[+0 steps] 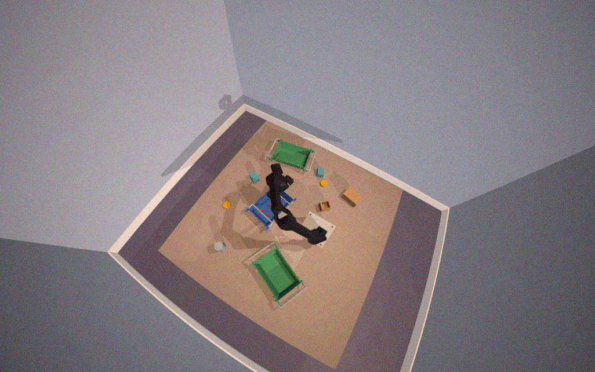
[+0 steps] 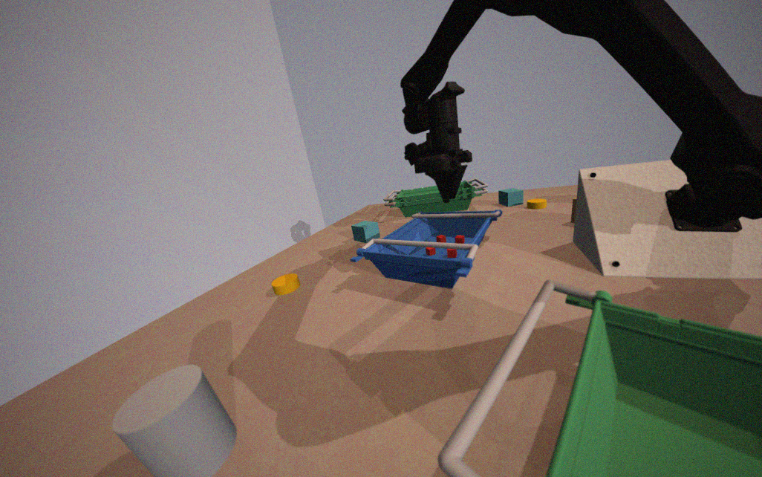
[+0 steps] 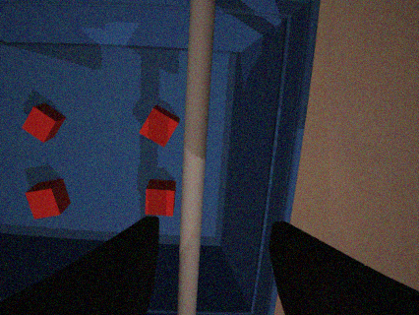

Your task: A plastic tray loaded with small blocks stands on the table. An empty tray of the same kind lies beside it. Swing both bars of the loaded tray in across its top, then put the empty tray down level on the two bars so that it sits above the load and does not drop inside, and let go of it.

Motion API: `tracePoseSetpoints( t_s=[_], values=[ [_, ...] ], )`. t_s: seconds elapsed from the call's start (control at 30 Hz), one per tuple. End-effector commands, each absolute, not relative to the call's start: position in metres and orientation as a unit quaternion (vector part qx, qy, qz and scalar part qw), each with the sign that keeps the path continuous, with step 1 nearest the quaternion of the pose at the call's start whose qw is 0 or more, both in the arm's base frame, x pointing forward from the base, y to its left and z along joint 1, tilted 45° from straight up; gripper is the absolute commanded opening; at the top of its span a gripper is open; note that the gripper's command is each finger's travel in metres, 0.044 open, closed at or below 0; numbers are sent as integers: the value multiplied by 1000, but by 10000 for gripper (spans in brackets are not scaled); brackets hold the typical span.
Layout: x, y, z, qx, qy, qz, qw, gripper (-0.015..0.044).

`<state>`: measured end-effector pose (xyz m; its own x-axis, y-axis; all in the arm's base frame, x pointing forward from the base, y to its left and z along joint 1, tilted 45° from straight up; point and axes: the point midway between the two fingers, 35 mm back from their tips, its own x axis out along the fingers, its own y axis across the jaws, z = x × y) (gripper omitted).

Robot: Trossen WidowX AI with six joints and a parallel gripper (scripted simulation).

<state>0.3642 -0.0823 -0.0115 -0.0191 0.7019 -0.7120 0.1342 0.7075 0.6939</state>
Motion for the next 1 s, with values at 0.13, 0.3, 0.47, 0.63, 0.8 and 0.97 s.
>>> tracePoseSetpoints(
  t_s=[0.13,0.3,0.47,0.63,0.8,0.97],
  values=[
    [366,-41,36,198,646,312,668,394],
    [352,12,90,56,585,417,693,440],
    [319,65,142,-96,492,521,690,440],
    [271,110,184,-241,372,609,658,440],
    [212,137,211,-375,232,671,596,440],
    [147,153,229,-485,70,706,511,440]
  ],
)
